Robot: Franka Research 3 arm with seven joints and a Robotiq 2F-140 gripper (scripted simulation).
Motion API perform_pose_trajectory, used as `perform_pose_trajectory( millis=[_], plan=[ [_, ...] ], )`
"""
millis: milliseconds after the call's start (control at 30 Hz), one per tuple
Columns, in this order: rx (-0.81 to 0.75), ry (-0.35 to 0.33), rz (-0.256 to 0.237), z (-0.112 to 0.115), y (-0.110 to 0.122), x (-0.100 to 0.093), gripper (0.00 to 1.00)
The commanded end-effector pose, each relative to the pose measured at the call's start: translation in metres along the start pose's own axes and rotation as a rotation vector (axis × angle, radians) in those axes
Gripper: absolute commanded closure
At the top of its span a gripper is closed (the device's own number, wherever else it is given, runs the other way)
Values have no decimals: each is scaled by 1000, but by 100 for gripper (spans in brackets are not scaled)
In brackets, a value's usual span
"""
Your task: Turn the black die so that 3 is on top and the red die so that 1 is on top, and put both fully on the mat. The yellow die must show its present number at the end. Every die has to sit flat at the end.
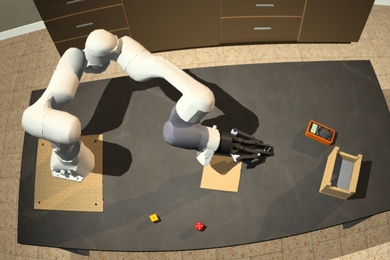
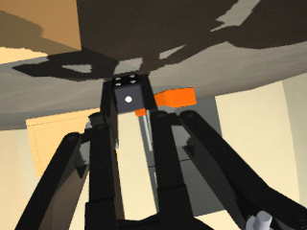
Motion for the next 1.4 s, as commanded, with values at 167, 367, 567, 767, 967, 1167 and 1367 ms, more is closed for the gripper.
perform_pose_trajectory(
  millis=[167, 367, 567, 767, 967, 1167, 1367],
  plan=[
    [-6, -70, -4, -3, 0, 1, 79],
    [-6, -70, -4, -3, 0, 1, 79],
    [-6, -70, -4, -3, 0, 1, 79],
    [-6, -70, -4, -3, 0, 1, 79],
    [-6, -70, -4, -3, 0, 1, 79],
    [-6, -70, -4, -3, 0, 1, 79],
    [-6, -70, -4, -3, 0, 1, 74]
  ],
)
Point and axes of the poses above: the point where the finger pads meet when closed, its own x axis out along the fingers, its own y axis across the jaws, z = x × y, the point moved 4 cm from there along -x, back along the fingers, and after that the axes turned 3 degrees about -x, right-handed, at the moved point
